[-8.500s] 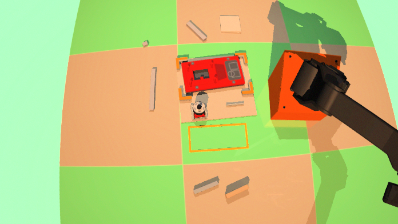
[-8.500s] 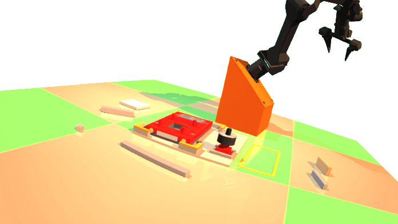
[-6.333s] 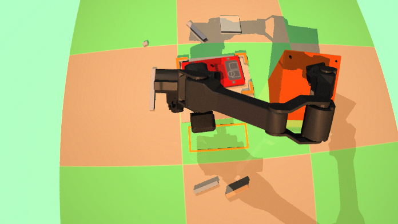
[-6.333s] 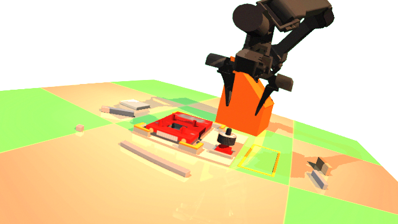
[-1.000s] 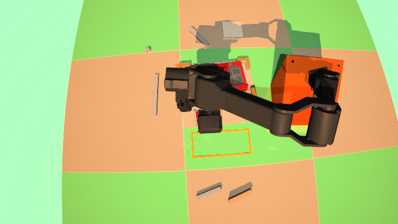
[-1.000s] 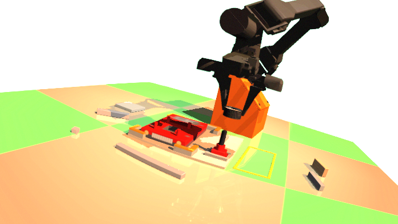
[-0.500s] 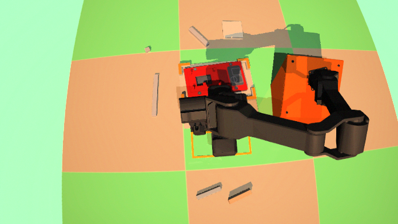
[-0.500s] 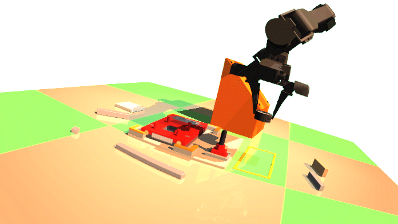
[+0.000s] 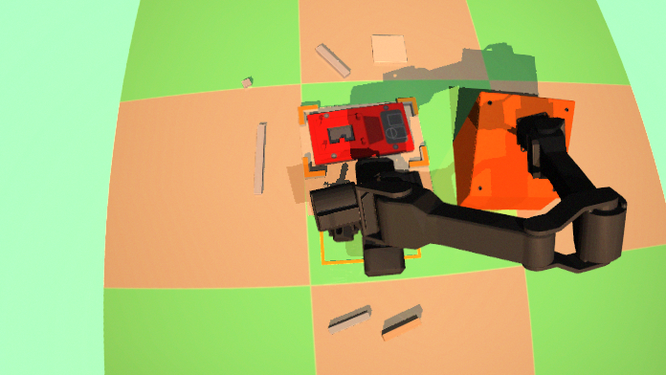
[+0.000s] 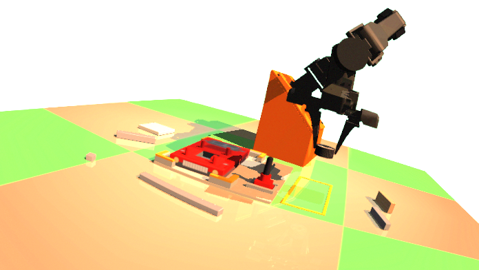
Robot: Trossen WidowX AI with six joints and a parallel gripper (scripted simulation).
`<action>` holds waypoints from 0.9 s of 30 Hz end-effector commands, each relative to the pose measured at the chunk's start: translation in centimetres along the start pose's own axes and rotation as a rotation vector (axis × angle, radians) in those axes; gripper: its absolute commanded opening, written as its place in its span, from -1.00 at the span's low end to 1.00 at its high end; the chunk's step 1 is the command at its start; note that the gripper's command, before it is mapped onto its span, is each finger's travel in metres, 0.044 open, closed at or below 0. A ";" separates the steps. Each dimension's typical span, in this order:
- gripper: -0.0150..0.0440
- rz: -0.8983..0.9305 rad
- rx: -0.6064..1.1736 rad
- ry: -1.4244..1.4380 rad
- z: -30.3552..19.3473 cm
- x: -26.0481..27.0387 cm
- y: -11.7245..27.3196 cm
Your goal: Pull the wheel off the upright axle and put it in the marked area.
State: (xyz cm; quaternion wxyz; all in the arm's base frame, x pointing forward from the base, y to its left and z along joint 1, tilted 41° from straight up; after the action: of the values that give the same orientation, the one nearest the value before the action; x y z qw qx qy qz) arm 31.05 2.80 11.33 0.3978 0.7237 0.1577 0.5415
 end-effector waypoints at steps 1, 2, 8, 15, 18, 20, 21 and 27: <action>-0.49 -0.006 -0.003 -0.007 0.2 -0.1 -1.2; -0.49 -0.006 -0.003 -0.007 0.2 -0.1 -1.7; -0.49 -0.006 -0.003 -0.007 0.3 -0.2 -5.2; -0.49 -0.001 -0.002 -0.008 0.0 -0.2 -8.3; -0.31 -0.001 0.009 -0.001 -0.2 -0.1 -7.9; -0.14 -0.001 0.009 -0.001 -0.2 -0.1 -7.9; -0.05 -0.001 0.009 -0.001 -0.2 -0.1 -7.9; 0.49 -0.001 0.008 -0.002 -0.1 -0.1 -7.6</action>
State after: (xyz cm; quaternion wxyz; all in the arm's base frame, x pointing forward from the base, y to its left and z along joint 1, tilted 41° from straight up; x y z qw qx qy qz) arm 32.47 7.80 5.39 0.3951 0.7267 0.1600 0.5387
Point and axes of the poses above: the point midway between the two fingers, 35 mm back from their tips, its own y axis back along the fingers, its own x axis across the jaws, z = x × y, the point moved 6 cm from there along y, back along the fingers, and after that the axes turned 15 degrees about -y, right-handed, at the moved point
